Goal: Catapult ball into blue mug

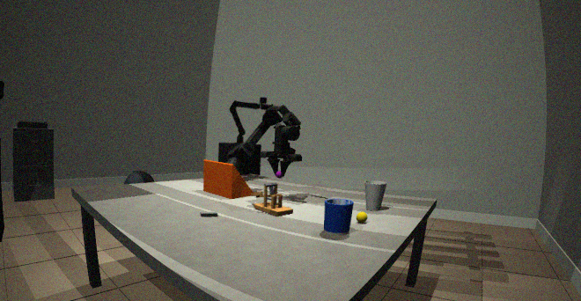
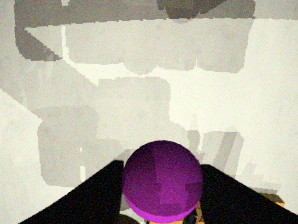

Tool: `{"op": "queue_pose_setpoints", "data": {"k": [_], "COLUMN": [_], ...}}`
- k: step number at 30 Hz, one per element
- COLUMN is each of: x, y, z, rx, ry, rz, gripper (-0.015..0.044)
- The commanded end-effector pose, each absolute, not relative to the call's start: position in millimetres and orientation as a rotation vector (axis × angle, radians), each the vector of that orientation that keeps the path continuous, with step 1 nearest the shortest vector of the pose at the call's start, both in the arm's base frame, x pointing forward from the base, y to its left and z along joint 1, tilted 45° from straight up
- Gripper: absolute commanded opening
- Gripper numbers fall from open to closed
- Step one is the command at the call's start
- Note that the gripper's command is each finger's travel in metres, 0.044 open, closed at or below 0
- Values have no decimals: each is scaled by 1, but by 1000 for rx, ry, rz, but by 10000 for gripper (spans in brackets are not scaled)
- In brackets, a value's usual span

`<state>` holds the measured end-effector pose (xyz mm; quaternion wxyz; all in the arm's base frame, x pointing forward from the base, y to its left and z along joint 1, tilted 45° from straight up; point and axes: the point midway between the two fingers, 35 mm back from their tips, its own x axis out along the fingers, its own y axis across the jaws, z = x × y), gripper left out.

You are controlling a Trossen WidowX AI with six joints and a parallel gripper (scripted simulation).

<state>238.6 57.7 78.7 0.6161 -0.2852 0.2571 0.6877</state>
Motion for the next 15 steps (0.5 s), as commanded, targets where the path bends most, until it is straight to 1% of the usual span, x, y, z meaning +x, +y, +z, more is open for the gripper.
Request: {"op": "queue_pose_setpoints", "data": {"k": [1, 5, 15], "x": [237, 237, 241], "y": [49, 48, 36], "z": [92, 90, 70], "rx": [-666, -649, -400], "ry": [577, 597, 876], "rz": [1587, 1582, 1488], "gripper": [0, 0, 0]}}
